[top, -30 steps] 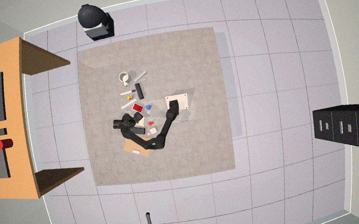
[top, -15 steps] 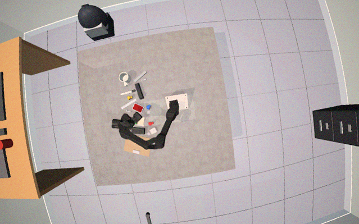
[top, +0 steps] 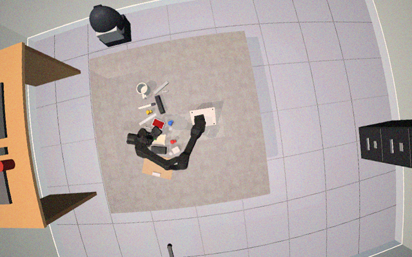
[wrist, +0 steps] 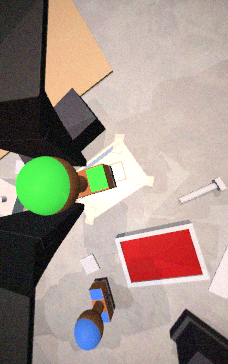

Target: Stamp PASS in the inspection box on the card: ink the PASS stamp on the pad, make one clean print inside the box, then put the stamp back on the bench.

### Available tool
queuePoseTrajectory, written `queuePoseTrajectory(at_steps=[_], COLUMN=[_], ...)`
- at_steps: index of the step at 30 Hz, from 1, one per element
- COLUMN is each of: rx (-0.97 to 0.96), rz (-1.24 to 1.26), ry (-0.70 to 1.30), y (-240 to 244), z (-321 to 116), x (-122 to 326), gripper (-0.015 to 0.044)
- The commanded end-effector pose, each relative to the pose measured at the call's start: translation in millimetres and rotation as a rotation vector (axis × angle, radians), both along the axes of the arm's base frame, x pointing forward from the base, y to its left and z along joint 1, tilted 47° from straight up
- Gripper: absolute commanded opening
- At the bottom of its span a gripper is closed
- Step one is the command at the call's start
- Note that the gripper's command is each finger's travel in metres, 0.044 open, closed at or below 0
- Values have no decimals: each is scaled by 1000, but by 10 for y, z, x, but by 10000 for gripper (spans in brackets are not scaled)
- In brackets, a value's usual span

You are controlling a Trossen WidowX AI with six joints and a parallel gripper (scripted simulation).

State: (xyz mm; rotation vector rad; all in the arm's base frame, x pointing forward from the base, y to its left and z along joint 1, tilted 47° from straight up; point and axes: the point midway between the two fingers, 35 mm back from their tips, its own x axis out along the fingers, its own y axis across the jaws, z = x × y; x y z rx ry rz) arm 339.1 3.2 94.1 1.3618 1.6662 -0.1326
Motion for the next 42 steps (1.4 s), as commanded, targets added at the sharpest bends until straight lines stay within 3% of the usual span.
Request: queuePoseTrajectory(at_steps=[1, 24, 30, 42], rx=[-18, -25, -7, -6], rz=[-9, -3, 3, 3], ry=[13, 20, 15, 14], y=[-278, -1287, -1394, -1347], z=[-264, -1389, -1601, -1662], x=[-80, -964, -1245, -1241], gripper=[0, 0, 0, 0])
